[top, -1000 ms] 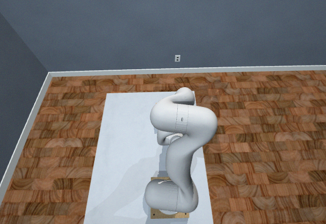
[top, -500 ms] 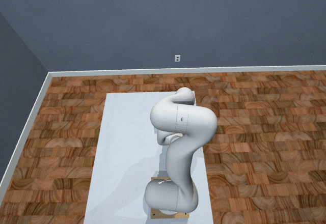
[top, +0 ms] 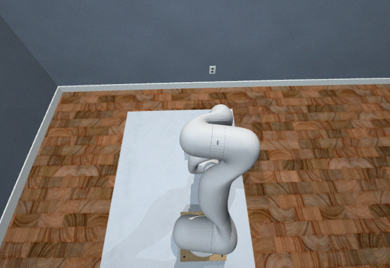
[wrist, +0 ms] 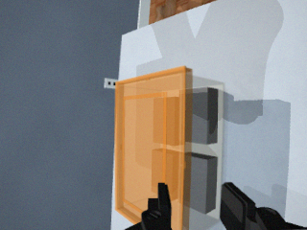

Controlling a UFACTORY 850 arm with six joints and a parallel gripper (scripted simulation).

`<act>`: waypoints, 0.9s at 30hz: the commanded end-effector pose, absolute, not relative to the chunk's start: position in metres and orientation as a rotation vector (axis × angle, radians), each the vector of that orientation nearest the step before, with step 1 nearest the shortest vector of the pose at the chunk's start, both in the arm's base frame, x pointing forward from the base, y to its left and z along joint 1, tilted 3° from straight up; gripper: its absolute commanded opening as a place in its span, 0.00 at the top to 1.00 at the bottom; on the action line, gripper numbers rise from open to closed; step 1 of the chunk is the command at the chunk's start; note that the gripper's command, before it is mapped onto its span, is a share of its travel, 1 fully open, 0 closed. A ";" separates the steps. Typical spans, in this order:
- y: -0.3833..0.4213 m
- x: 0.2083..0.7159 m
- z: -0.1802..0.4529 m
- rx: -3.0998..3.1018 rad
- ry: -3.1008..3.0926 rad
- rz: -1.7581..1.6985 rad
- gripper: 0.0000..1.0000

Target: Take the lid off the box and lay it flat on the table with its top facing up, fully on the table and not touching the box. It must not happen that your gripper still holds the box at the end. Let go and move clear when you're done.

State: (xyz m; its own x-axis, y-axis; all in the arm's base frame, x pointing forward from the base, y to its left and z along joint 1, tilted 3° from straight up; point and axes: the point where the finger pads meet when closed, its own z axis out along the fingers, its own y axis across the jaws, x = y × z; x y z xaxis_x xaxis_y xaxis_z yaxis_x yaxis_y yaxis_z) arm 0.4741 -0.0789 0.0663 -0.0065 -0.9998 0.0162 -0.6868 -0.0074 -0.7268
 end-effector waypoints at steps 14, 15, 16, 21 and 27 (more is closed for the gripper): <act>-0.079 0.484 0.058 -1.746 1.745 -0.771 0.52; -0.079 0.486 0.056 -1.746 1.745 -0.771 0.52; -0.079 0.487 0.055 -1.746 1.745 -0.771 0.52; -0.079 0.494 0.048 -1.746 1.745 -0.771 0.52; -0.080 0.504 0.039 -1.746 1.745 -0.771 0.52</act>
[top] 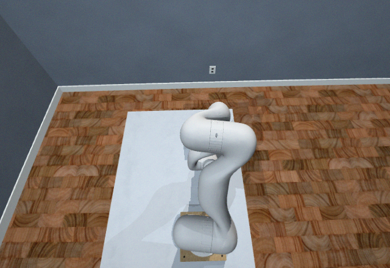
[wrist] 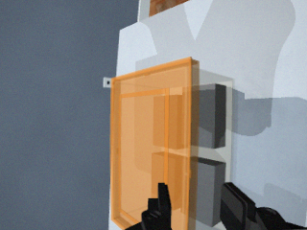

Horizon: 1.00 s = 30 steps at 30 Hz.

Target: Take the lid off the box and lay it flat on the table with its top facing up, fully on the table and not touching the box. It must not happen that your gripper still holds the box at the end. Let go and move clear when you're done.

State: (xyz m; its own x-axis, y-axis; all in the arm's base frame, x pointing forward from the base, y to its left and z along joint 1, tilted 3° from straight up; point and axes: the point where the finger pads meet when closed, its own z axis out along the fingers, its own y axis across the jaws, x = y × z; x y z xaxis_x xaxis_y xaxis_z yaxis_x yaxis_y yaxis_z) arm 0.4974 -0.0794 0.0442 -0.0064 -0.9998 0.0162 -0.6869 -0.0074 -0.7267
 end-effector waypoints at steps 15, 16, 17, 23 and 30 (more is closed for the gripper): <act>-0.080 0.521 0.023 -1.746 1.745 -0.771 0.52; -0.080 0.522 0.023 -1.746 1.745 -0.771 0.52; -0.080 0.522 0.022 -1.746 1.745 -0.771 0.52; -0.080 0.524 0.020 -1.746 1.745 -0.771 0.52; -0.080 0.525 0.019 -1.746 1.745 -0.771 0.52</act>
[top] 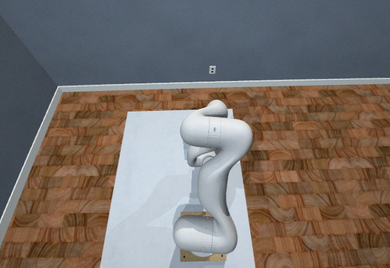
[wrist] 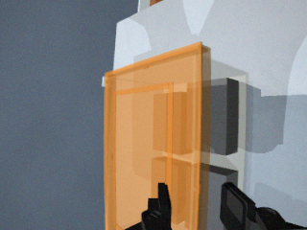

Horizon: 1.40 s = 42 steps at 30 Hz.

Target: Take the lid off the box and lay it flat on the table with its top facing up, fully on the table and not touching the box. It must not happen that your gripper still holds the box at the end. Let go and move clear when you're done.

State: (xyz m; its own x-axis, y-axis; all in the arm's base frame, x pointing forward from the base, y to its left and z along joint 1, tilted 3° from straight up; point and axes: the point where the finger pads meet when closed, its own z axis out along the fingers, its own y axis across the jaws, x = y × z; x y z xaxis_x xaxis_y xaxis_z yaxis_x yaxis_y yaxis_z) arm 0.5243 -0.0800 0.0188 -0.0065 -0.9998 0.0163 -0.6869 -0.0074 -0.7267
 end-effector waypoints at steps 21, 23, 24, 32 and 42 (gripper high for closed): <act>-0.080 0.526 0.019 -1.746 1.745 -0.771 0.52; -0.080 0.526 0.019 -1.746 1.745 -0.771 0.52; -0.080 0.526 0.019 -1.746 1.745 -0.771 0.52; -0.080 0.527 0.019 -1.746 1.745 -0.771 0.52; -0.080 0.527 0.019 -1.746 1.745 -0.771 0.68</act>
State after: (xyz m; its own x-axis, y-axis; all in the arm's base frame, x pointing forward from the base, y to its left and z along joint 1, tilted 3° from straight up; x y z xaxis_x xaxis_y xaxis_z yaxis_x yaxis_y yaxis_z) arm 0.5259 -0.0802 0.0186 -0.0065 -0.9998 0.0163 -0.6869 -0.0074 -0.7267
